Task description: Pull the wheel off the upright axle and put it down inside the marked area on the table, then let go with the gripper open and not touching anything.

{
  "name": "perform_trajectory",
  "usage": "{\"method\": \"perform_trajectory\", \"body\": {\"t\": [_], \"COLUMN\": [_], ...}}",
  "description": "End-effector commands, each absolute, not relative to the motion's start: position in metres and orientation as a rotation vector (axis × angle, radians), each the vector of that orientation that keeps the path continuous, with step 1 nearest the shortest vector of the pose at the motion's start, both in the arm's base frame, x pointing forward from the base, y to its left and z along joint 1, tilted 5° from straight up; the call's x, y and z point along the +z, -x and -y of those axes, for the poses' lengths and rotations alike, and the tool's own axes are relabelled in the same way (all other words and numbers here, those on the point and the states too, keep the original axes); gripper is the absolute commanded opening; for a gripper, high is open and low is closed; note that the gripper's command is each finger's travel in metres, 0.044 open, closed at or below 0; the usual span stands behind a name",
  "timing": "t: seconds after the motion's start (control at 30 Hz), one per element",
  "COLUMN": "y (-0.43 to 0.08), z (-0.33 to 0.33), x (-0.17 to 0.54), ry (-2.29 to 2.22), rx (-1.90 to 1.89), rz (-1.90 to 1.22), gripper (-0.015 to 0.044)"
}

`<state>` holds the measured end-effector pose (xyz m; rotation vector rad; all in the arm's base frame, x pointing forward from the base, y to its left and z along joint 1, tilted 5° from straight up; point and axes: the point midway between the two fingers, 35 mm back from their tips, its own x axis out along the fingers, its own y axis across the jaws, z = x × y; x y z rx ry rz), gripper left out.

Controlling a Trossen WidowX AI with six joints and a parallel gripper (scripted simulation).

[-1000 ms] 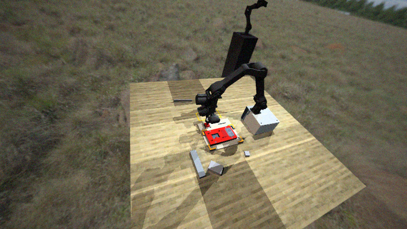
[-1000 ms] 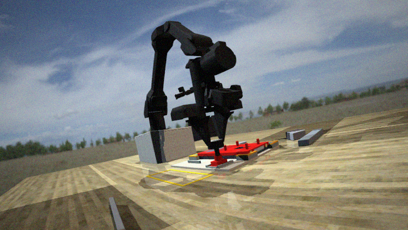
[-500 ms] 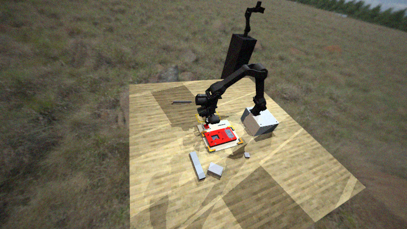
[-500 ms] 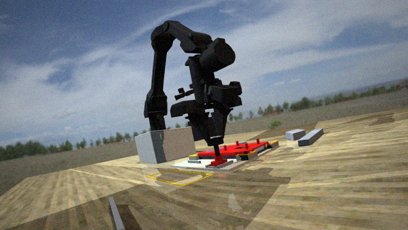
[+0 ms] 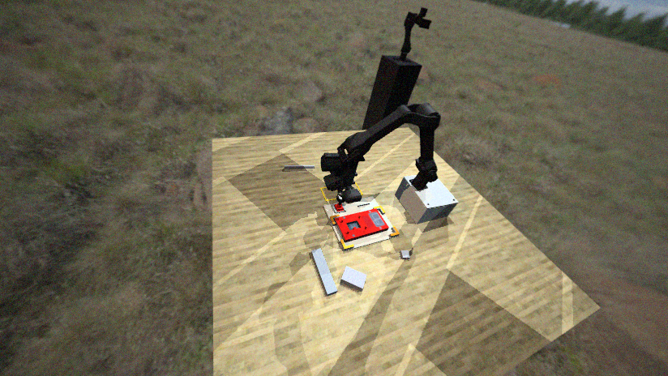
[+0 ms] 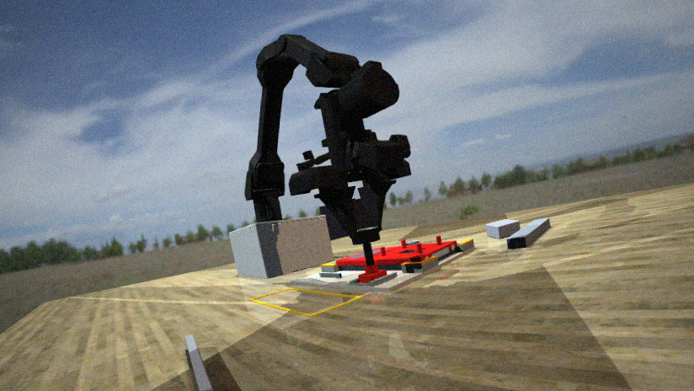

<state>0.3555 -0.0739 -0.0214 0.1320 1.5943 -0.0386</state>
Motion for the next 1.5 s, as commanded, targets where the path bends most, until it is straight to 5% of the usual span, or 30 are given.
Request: {"method": "perform_trajectory", "body": {"t": [0.0,1.47], "y": [-0.356,-0.288], "z": [0.074,0.167], "x": [-0.018,-0.011], "ry": [-0.132,-0.127], "rx": [-0.041,-0.048], "rz": [-1.594,-1.599], "gripper": [0.0,0.0]}}
